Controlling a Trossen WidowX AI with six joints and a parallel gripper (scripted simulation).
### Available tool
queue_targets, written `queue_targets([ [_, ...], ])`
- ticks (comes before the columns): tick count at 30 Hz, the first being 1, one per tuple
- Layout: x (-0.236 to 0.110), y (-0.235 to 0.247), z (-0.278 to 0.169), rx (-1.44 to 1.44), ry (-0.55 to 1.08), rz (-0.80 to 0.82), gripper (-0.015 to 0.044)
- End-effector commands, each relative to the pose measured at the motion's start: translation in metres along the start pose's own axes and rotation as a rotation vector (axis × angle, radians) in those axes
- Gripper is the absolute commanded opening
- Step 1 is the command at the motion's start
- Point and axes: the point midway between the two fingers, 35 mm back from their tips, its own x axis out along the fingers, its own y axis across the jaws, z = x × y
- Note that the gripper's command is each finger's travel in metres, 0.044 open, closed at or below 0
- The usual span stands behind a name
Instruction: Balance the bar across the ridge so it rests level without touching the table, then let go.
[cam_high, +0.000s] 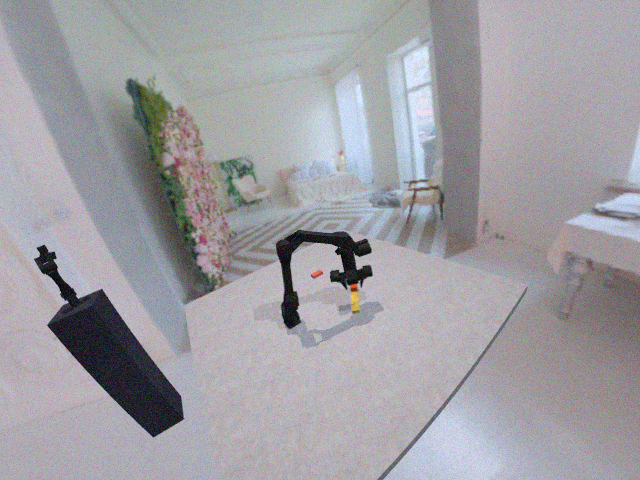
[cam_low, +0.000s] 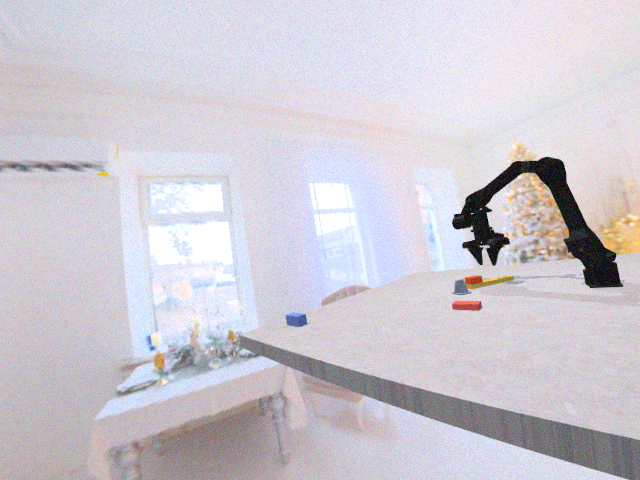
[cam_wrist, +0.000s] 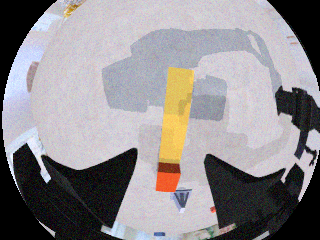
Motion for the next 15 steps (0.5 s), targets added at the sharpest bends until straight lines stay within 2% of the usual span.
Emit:
queue_targets([
  [1,0.030,-0.003,0.002,-0.007,-0.010,-0.015,0.0315],
  [15,0.049,-0.004,0.002,-0.007,-0.010,-0.015,0.0315],
])
